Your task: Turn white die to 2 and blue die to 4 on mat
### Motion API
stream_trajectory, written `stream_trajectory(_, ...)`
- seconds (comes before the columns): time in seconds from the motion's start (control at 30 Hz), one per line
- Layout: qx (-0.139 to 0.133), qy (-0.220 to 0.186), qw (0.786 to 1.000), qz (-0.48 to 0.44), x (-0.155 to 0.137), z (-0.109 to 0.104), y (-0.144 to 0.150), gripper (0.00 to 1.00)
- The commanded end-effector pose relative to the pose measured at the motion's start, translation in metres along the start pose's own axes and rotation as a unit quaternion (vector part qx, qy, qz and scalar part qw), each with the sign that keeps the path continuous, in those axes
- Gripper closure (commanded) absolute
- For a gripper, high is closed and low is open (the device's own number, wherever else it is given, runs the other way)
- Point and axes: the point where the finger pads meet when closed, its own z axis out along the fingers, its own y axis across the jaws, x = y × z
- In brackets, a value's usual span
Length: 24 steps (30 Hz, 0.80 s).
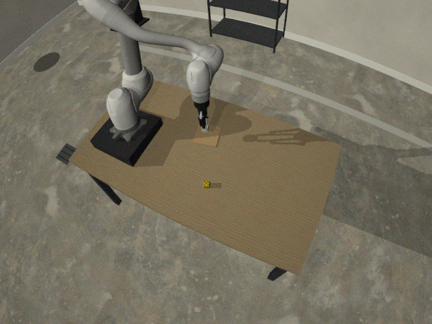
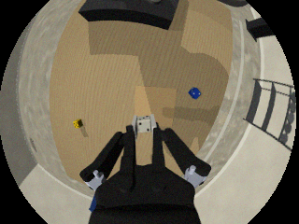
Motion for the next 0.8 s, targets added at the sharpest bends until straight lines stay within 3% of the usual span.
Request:
stream_trajectory(0.0, -0.002, -0.003, 1.000, -0.011, 0.034, 0.002, 0.030, 0.76)
stream_trajectory(0.1, -0.002, -0.003, 1.000, -0.016, 0.047, 0.004, 0.038, 0.76)
stream_trajectory(0.57, -0.002, -0.003, 1.000, -0.016, 0.047, 0.005, 0.038, 0.76)
stream_trajectory(0.77, -0.002, -0.003, 1.000, -0.016, 0.046, 0.016, 0.038, 0.76)
